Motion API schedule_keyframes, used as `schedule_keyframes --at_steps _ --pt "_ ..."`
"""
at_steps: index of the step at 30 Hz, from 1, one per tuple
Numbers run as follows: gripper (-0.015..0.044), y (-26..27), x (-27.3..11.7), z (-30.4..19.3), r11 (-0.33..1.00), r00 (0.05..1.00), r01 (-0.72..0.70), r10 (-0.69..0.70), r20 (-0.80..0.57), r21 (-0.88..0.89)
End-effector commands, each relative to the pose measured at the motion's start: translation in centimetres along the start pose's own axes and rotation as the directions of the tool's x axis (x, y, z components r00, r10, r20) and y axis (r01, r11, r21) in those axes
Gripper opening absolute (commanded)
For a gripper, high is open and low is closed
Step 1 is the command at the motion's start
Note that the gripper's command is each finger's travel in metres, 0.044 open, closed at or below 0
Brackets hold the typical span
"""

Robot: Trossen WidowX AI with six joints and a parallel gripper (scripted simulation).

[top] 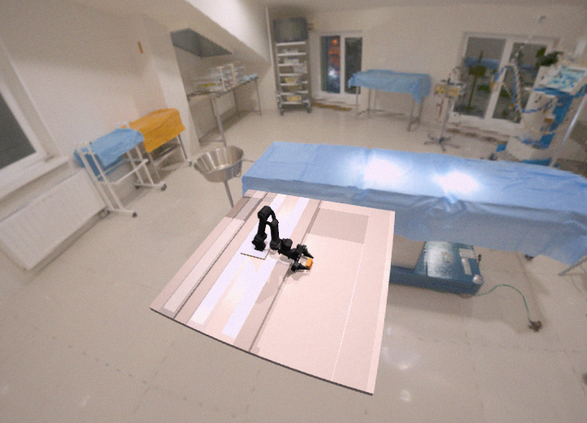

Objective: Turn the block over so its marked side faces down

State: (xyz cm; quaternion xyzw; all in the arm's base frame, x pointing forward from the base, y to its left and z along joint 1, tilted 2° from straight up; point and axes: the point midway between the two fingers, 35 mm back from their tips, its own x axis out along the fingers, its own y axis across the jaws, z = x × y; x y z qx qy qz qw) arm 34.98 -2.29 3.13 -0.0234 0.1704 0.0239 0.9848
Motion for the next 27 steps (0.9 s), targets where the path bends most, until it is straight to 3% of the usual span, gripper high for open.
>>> schedule_keyframes --at_steps 1,23,27 --pt "0.0440 0.1 0.0 0.0 1.000 1.000 -0.004 0.004 0.003 0.003" --pt "0.0440 0.1 0.0 0.0 1.000 1.000 -0.004 0.004 0.003 0.003" --pt "0.0440 -0.1 1.0 0.3 1.000 0.997 -0.002 0.003 -0.083 0.007"
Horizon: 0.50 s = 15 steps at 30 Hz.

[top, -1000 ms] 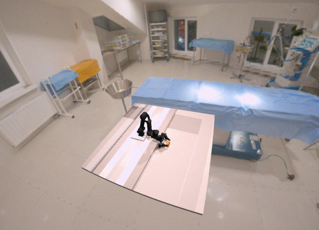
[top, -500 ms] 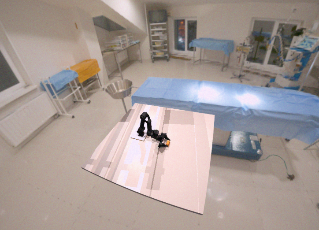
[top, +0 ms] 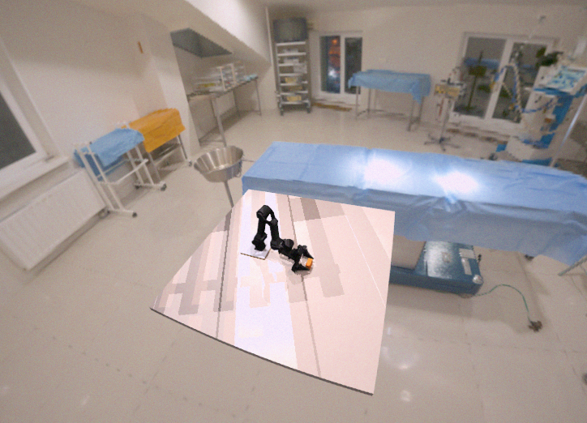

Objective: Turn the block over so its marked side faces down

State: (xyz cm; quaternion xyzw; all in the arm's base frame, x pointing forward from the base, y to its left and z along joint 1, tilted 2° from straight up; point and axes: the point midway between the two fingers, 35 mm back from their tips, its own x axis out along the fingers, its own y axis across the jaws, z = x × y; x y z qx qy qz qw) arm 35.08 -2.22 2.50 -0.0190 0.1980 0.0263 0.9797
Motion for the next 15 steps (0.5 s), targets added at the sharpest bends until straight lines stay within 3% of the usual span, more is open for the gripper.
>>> schedule_keyframes --at_steps 1,7,15 --pt "0.0440 -0.3 0.9 1.2 1.000 0.998 0.006 -0.006 -0.062 -0.001" --pt "0.0440 -0.4 0.2 3.3 1.000 0.964 0.008 -0.007 -0.267 0.001" --pt "0.0440 0.1 -5.0 6.1 1.000 0.877 0.003 -0.007 -0.480 -0.008"
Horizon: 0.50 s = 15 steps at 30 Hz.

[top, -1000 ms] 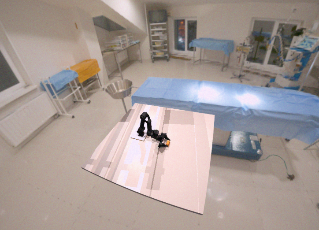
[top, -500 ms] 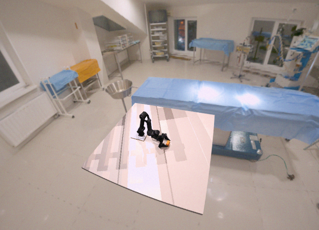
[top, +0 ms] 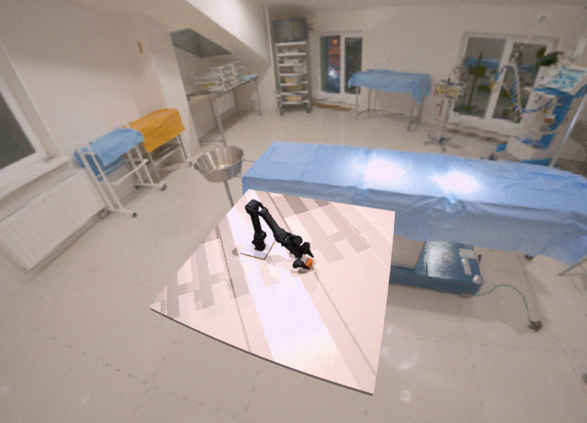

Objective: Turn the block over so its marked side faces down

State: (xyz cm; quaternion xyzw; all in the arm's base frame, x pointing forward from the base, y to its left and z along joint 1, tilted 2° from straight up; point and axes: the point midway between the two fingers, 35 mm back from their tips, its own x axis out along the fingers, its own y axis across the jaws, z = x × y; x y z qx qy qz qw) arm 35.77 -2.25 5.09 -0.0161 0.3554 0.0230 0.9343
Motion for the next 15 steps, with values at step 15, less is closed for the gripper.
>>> schedule_keyframes --at_steps 15 --pt "0.0440 0.1 -4.9 3.3 1.000 0.949 0.009 -0.011 -0.316 -0.010"
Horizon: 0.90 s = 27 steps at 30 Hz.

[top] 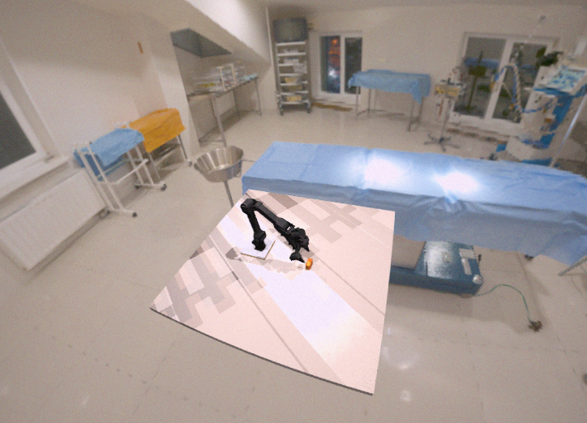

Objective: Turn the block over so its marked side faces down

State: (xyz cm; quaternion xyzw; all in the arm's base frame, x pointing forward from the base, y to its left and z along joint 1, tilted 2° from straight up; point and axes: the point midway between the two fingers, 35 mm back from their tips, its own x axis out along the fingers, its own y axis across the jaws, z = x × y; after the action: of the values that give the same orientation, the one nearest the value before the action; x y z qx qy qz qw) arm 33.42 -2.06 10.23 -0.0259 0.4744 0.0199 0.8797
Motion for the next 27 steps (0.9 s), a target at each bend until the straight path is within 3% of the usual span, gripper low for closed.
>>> schedule_keyframes --at_steps 1,14,27 --pt "0.0440 -0.2 0.0 1.4 1.000 0.996 0.003 -0.002 -0.092 0.006" --pt "0.0440 -0.1 -0.9 4.2 1.000 0.866 0.007 -0.006 -0.500 -0.001" --pt "0.0440 -0.1 2.1 2.4 1.000 0.855 0.007 -0.007 -0.518 -0.002"
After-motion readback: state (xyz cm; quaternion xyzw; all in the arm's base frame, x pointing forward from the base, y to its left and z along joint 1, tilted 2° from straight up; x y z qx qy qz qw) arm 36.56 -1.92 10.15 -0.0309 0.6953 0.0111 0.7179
